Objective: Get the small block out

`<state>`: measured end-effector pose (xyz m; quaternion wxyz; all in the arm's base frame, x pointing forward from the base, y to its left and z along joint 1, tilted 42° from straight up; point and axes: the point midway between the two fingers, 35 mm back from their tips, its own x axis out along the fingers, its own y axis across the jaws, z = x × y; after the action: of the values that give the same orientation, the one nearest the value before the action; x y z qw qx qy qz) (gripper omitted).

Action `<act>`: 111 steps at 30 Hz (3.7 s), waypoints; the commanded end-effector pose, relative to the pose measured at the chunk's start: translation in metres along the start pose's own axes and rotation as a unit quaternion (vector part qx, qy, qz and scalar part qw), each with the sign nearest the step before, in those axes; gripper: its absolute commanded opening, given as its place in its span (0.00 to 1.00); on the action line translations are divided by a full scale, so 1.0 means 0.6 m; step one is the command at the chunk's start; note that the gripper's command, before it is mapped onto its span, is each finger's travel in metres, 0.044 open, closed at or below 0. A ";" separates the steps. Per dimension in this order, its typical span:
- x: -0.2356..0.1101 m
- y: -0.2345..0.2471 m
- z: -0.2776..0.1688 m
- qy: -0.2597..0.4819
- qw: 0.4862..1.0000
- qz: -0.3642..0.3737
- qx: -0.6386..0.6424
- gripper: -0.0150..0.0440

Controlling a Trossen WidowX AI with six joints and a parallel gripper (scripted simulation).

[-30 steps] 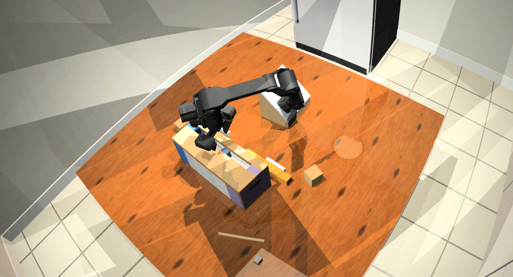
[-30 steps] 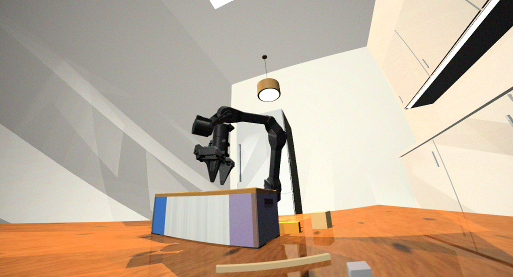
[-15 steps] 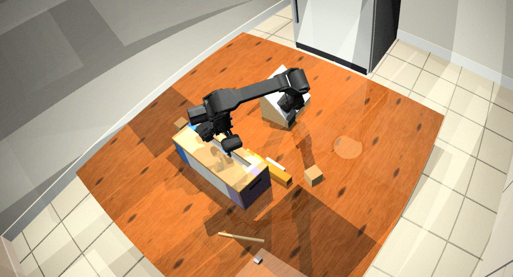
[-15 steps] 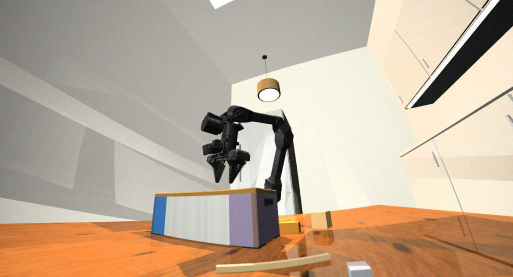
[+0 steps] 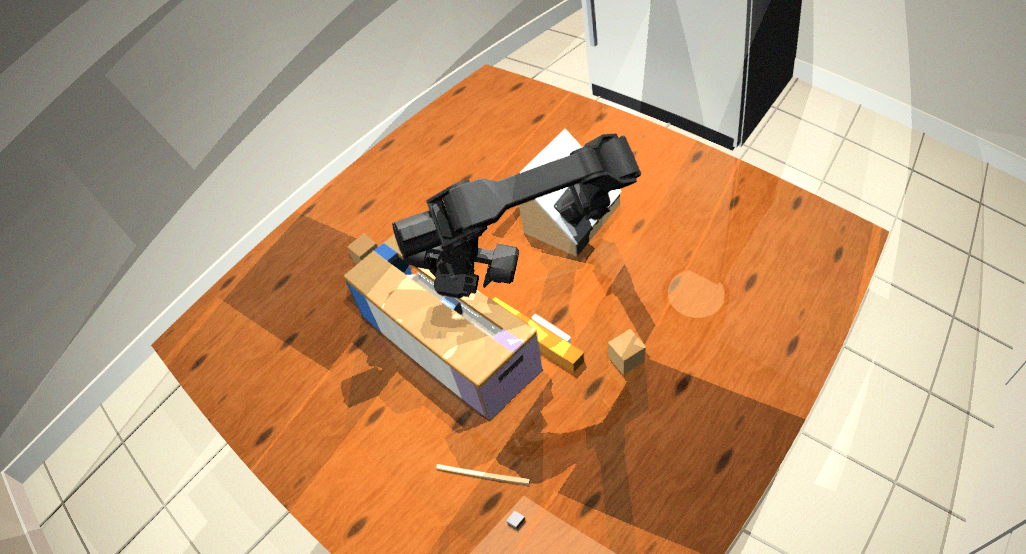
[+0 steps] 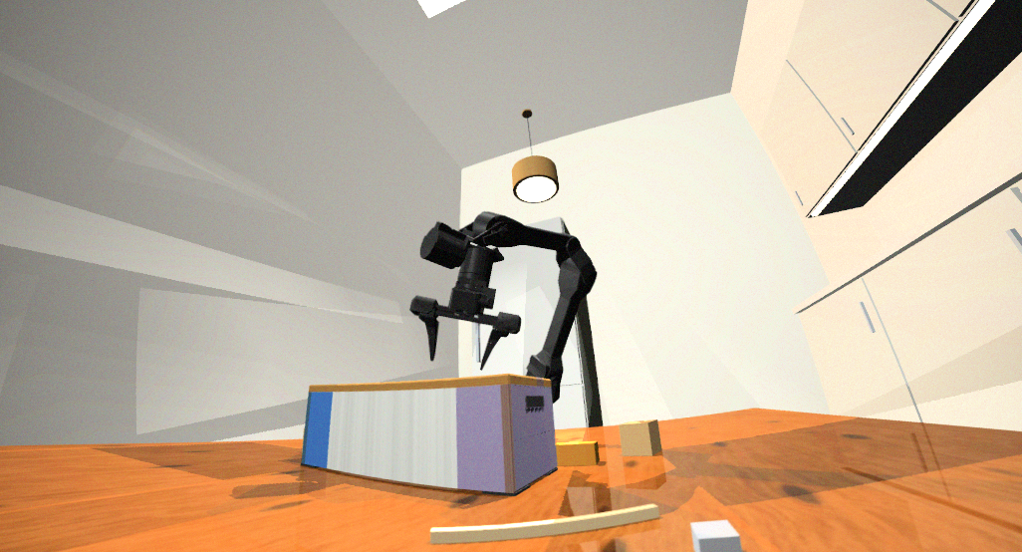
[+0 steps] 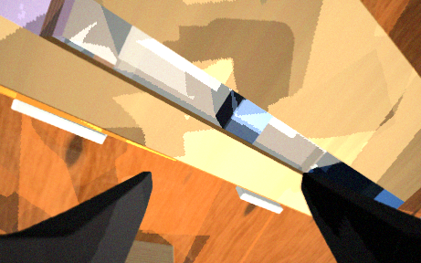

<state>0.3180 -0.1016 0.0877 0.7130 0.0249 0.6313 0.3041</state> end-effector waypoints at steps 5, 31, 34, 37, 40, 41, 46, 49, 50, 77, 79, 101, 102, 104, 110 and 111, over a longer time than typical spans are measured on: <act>0.006 0.039 -0.021 0.047 0.875 -0.024 -0.481 0.93; 0.025 0.042 -0.017 0.047 0.875 -0.024 -0.481 0.93; 0.033 0.043 -0.015 0.047 0.875 -0.024 -0.481 0.93; 0.041 0.044 -0.014 0.047 0.875 -0.024 -0.481 0.93; 0.049 0.046 -0.013 0.046 0.875 -0.024 -0.481 0.93; 0.052 0.046 -0.012 0.046 0.875 -0.024 -0.481 0.93; 0.065 0.049 -0.010 0.046 0.875 -0.024 -0.482 0.93; 0.073 0.051 -0.009 0.046 0.875 -0.024 -0.482 0.93; 0.075 0.051 -0.009 0.046 0.875 -0.024 -0.482 0.93; 0.122 0.058 -0.006 0.046 0.874 -0.027 -0.484 0.93; 0.125 0.049 -0.011 0.046 0.874 -0.027 -0.484 0.93; 0.148 -0.031 -0.063 0.048 0.874 -0.028 -0.484 0.93; 0.149 -0.034 -0.065 0.048 0.874 -0.028 -0.484 0.93; 0.151 -0.042 -0.070 0.048 0.874 -0.028 -0.484 0.93; 0.157 -0.064 -0.084 0.048 0.874 -0.028 -0.484 0.93; 0.158 -0.068 -0.086 0.048 0.874 -0.028 -0.484 0.93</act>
<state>0.2897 -0.1014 -0.0172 0.6149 -0.3536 0.4386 0.5518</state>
